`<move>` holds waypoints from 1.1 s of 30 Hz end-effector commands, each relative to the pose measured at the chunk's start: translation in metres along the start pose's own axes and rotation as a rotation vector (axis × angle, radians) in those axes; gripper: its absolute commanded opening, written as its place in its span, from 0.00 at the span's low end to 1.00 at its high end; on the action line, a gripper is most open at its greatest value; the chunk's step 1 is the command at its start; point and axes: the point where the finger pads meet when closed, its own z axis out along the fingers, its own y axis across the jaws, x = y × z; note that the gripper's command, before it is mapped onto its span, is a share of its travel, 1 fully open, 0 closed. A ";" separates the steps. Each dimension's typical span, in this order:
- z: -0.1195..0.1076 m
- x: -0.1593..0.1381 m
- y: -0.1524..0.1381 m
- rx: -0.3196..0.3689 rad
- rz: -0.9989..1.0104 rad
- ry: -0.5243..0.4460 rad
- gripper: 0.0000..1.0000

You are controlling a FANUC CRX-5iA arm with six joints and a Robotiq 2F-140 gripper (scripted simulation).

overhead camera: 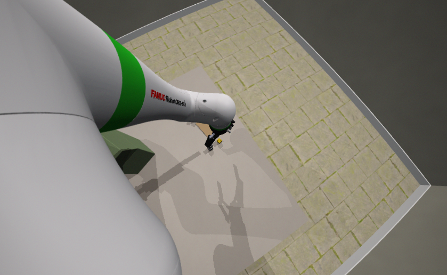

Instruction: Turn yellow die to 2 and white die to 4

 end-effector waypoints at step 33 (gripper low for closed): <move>0.013 0.001 0.000 -0.003 1.172 -0.004 1.00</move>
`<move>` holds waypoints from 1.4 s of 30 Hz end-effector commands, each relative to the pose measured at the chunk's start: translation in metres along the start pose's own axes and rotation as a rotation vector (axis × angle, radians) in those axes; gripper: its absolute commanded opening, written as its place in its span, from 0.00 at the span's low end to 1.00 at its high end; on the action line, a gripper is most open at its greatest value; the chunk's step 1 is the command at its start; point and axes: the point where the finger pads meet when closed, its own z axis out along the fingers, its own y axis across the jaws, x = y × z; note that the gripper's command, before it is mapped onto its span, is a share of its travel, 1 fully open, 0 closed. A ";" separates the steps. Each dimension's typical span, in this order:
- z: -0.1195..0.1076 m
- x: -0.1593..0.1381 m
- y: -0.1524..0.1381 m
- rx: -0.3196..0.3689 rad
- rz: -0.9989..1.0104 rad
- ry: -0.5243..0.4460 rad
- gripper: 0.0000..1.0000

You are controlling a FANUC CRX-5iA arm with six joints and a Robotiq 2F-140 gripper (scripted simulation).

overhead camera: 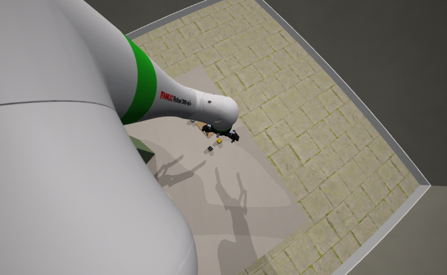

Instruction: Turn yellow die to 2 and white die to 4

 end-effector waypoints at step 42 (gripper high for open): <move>0.017 0.002 -0.003 -0.030 1.527 0.031 1.00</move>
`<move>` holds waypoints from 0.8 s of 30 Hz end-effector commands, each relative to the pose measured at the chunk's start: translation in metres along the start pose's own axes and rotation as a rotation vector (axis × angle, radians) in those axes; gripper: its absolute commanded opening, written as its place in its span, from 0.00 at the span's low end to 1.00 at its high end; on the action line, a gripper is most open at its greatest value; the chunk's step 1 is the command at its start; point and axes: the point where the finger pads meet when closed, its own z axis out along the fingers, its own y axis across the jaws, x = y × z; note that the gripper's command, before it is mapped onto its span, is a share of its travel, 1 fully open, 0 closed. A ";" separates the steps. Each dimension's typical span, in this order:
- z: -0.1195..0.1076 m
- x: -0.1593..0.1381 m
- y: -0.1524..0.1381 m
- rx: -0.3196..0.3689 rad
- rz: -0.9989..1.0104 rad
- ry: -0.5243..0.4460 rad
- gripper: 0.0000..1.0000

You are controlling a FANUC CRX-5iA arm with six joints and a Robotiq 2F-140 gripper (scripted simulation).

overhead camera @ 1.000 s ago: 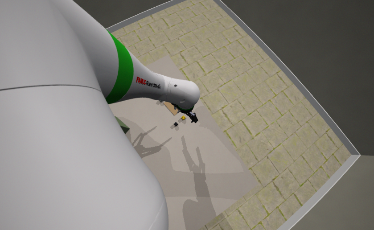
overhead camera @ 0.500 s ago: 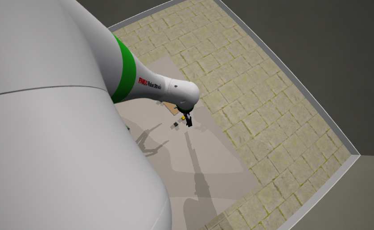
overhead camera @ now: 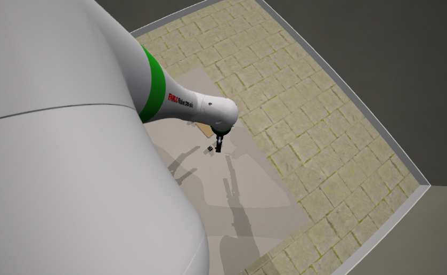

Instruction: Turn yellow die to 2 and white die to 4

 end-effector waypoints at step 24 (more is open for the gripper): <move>0.007 -0.003 -0.001 0.009 0.621 0.045 0.25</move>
